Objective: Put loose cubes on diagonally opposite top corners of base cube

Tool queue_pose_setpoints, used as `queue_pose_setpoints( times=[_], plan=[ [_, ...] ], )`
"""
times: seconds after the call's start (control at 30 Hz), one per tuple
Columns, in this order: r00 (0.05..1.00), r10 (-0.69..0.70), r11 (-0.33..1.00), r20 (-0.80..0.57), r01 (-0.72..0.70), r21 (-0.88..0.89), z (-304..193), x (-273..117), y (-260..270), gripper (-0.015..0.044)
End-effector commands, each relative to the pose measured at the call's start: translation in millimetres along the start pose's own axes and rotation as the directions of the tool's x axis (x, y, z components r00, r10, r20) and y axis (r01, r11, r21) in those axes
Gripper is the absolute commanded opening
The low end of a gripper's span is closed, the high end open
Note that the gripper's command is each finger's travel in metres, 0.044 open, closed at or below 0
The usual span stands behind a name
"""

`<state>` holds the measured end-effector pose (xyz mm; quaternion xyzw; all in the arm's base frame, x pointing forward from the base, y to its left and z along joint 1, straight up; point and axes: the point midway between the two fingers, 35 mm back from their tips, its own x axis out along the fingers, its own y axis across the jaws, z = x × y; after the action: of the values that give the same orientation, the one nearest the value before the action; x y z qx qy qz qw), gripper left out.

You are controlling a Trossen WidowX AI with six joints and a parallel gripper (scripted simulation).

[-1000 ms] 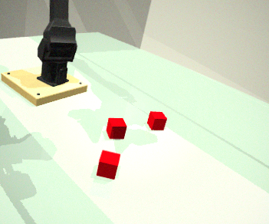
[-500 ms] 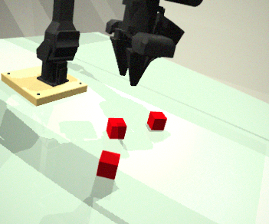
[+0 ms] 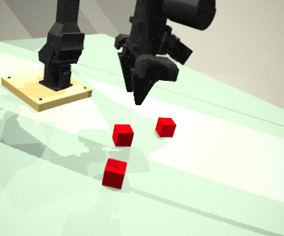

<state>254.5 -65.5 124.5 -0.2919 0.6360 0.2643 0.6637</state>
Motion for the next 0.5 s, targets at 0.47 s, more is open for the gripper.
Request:
queue_pose_setpoints(
  times=[0.47],
  plan=[
    [1.000, 0.025, 1.000, -0.007, -0.025, -0.010, -2.4, 55.7, 6.7, 0.0265]
  ],
)
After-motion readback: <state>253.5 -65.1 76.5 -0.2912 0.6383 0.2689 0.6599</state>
